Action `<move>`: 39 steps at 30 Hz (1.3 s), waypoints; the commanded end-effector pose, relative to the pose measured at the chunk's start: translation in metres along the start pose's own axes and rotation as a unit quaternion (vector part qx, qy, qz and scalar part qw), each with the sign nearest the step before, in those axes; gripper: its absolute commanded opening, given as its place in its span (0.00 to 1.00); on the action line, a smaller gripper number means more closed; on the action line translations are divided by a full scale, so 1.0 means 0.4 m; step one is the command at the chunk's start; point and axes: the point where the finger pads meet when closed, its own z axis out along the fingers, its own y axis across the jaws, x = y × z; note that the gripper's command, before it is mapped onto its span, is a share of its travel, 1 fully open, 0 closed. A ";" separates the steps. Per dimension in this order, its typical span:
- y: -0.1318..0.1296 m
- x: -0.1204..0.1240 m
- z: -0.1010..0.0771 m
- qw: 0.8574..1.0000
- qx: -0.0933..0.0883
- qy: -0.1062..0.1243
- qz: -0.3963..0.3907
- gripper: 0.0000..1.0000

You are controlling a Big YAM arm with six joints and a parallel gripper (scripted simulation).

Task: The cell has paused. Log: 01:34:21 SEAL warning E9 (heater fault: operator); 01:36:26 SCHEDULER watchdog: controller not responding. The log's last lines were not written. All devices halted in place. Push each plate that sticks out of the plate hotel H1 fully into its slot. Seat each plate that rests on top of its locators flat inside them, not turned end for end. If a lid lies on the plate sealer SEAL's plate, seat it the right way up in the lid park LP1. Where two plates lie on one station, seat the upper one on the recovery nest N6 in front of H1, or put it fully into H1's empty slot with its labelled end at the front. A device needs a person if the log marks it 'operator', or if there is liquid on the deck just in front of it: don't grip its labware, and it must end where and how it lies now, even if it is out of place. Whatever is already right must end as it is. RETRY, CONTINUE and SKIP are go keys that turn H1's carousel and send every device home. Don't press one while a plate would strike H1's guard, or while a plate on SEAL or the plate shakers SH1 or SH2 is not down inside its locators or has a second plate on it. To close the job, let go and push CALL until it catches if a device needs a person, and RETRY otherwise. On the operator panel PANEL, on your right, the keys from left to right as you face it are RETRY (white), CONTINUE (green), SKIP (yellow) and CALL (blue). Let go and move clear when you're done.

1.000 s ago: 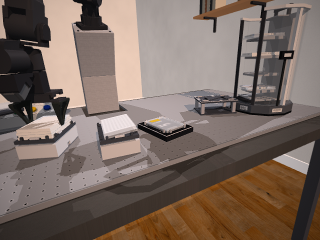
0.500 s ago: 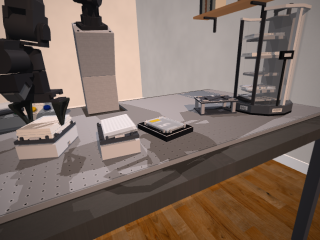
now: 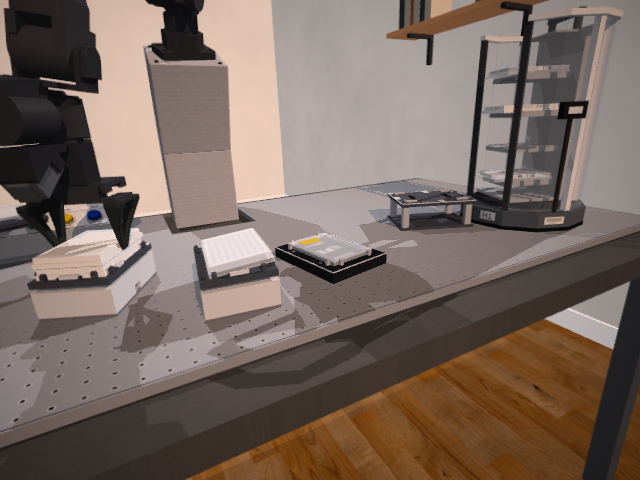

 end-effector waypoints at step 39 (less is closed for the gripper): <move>-0.009 -0.011 -0.043 1.000 0.002 -0.005 -0.001 0.84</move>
